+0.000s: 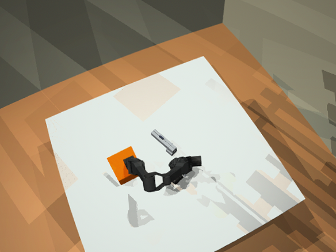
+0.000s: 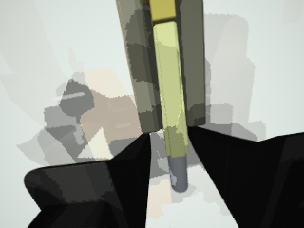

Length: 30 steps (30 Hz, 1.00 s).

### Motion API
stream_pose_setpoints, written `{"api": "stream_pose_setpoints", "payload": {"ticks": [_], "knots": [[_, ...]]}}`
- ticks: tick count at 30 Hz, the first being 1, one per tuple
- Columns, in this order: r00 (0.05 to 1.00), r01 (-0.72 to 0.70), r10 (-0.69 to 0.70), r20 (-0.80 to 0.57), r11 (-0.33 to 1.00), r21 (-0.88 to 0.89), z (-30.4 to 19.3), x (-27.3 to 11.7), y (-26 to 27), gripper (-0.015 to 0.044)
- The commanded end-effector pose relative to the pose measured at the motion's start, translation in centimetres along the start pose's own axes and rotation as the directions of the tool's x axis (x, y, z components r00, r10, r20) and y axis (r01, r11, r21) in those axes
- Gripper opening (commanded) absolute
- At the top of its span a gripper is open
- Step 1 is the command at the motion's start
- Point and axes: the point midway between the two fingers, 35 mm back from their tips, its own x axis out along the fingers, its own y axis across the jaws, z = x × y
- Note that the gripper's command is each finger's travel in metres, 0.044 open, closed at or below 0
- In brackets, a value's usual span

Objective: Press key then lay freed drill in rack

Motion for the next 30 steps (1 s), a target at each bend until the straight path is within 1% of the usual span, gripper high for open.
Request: {"api": "stream_pose_setpoints", "payload": {"ticks": [1, 7, 22, 30], "knots": [[1.000, 0.000, 0.000, 0.000, 1.000, 0.002, 0.0, 0.0, 0.0, 0.0289], [1.000, 0.000, 0.000, 0.000, 1.000, 0.002, 0.0, 0.0, 0.0, 0.0440], [1.000, 0.003, -0.003, 0.009, 1.000, -0.007, 0.4, -5.7, 0.1, 0.0440], [1.000, 0.003, -0.003, 0.010, 1.000, -0.007, 0.0, -8.0, 0.0, 0.0440]]}}
